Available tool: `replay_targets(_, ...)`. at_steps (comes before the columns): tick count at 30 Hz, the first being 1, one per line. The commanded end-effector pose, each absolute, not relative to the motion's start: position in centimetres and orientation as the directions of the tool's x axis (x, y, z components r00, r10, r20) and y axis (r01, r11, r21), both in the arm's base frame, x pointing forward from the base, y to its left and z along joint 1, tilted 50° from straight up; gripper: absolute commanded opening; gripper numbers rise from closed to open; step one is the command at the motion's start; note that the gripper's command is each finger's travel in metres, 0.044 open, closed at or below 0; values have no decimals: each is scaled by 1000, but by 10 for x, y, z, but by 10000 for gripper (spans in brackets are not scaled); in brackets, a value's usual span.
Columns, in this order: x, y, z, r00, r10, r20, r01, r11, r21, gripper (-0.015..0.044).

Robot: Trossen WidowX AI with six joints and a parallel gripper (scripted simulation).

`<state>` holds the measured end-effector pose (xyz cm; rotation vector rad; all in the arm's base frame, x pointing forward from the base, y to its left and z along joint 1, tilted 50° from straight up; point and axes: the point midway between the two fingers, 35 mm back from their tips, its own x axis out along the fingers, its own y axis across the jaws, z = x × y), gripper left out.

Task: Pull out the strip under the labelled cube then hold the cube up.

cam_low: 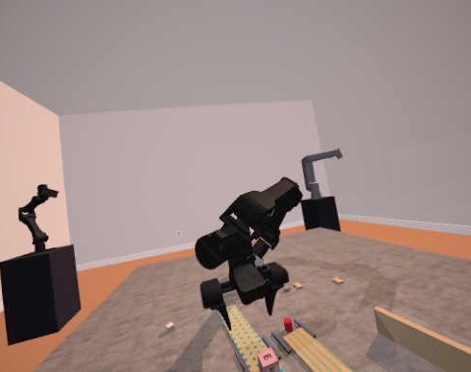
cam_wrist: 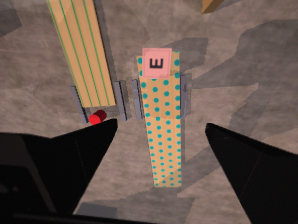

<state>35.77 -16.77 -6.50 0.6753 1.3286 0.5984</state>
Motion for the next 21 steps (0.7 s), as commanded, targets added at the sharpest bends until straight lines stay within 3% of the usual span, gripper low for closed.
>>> replay_targets(1, 372, -168, -62, 148, 737, -659, -7, 667, 745, 440)
replay_targets(13, 413, -168, -53, 150, 737, -659, -8, 667, 745, 440)
replay_targets(21, 416, -161, -60, 150, 737, -659, -8, 667, 745, 250)
